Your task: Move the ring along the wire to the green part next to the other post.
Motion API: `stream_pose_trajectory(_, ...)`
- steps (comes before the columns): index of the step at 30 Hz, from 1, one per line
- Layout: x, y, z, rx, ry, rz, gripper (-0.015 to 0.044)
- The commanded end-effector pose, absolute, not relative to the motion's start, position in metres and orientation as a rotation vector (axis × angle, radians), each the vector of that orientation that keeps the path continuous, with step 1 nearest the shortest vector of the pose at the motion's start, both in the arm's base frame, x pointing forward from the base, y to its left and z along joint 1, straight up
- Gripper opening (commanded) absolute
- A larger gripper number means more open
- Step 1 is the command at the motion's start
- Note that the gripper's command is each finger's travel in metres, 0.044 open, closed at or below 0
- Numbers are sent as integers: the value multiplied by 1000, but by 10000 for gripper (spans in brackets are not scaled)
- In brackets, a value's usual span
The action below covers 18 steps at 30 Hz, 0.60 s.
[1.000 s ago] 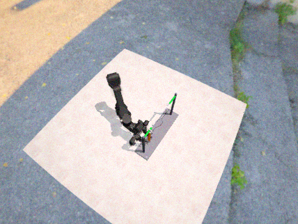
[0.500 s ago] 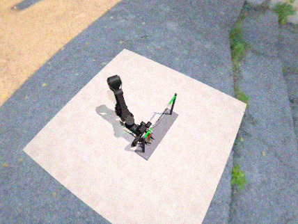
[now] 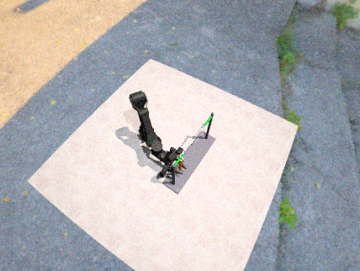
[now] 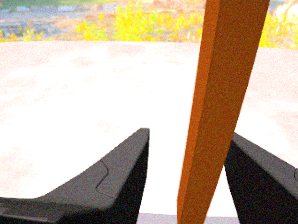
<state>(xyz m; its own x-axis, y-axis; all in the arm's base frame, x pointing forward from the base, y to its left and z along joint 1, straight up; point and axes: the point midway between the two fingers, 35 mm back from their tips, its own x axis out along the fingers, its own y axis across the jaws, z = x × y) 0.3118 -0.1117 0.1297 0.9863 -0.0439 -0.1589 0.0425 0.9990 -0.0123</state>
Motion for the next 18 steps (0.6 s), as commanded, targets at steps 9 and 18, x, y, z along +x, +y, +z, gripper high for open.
stream_pose_trajectory(9, 312, -112, 130, -9, 160, -43, 134)
stream_pose_trajectory(18, 312, -112, 130, -9, 160, -43, -102)
